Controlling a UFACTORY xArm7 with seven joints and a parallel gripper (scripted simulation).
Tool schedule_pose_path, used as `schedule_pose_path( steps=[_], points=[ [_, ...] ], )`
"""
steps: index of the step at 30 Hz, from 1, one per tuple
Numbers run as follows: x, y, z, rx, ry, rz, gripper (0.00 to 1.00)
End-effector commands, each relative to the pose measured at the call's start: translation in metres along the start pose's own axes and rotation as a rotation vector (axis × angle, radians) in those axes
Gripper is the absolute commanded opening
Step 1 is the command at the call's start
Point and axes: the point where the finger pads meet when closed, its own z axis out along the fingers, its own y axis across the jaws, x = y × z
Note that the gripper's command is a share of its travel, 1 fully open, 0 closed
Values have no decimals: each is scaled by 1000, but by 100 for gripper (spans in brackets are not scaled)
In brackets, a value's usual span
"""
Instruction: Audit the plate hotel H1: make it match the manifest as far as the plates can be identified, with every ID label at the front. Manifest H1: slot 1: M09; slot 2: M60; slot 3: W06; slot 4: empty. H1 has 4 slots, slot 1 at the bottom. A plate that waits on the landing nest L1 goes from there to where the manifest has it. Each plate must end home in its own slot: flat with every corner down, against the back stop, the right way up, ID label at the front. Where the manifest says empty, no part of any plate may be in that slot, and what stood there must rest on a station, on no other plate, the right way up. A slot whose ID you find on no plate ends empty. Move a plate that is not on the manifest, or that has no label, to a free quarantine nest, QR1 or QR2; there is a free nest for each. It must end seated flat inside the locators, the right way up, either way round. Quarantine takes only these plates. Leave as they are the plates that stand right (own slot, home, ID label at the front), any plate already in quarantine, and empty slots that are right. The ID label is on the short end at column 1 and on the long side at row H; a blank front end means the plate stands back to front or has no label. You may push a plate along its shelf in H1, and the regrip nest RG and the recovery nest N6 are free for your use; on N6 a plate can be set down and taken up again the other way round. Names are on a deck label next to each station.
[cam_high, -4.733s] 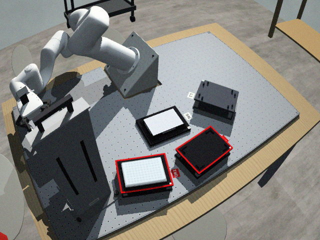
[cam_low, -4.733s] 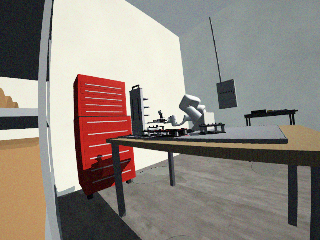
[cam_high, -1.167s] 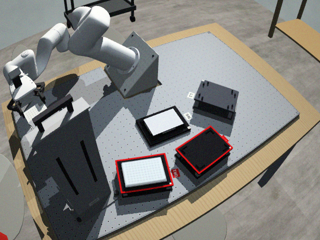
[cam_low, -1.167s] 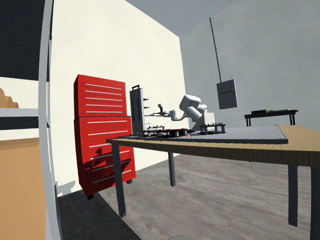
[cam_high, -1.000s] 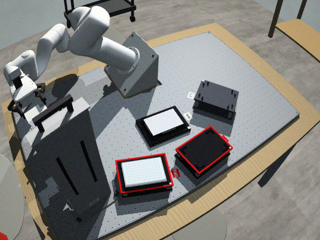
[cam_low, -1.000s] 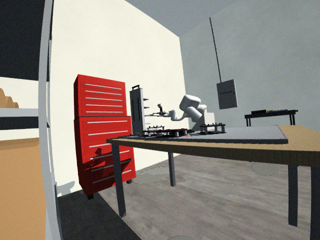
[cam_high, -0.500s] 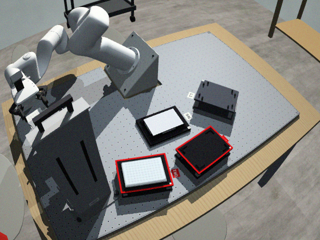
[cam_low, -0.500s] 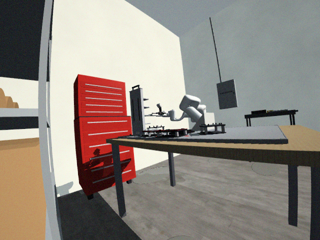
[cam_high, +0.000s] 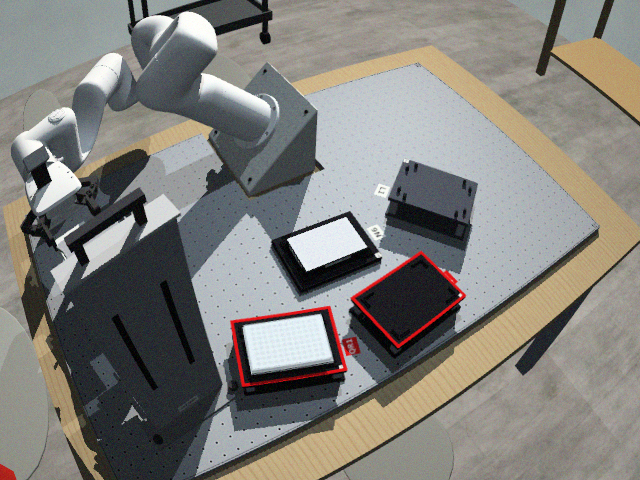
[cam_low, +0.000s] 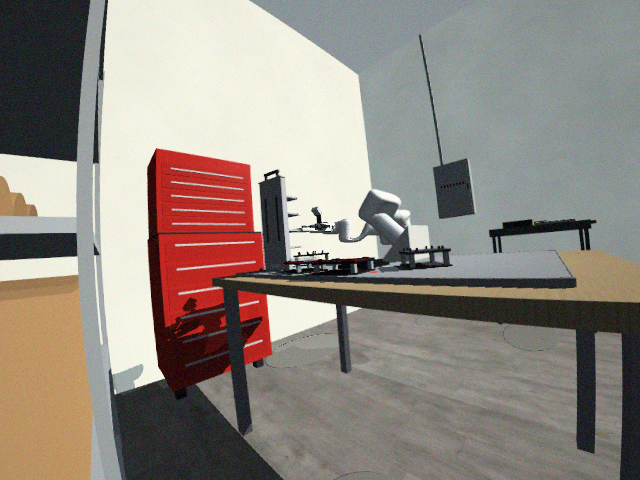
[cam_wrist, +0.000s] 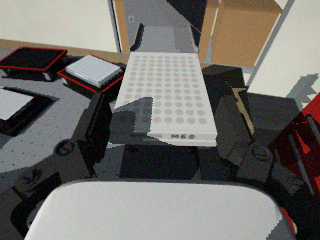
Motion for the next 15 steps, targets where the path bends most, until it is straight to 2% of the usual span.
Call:
schedule_pose_path(
  steps=[1,15],
  points=[
    [1,0,6,1,-1,-2,0],
    [1,0,22,1,-1,-2,0]
  ],
)
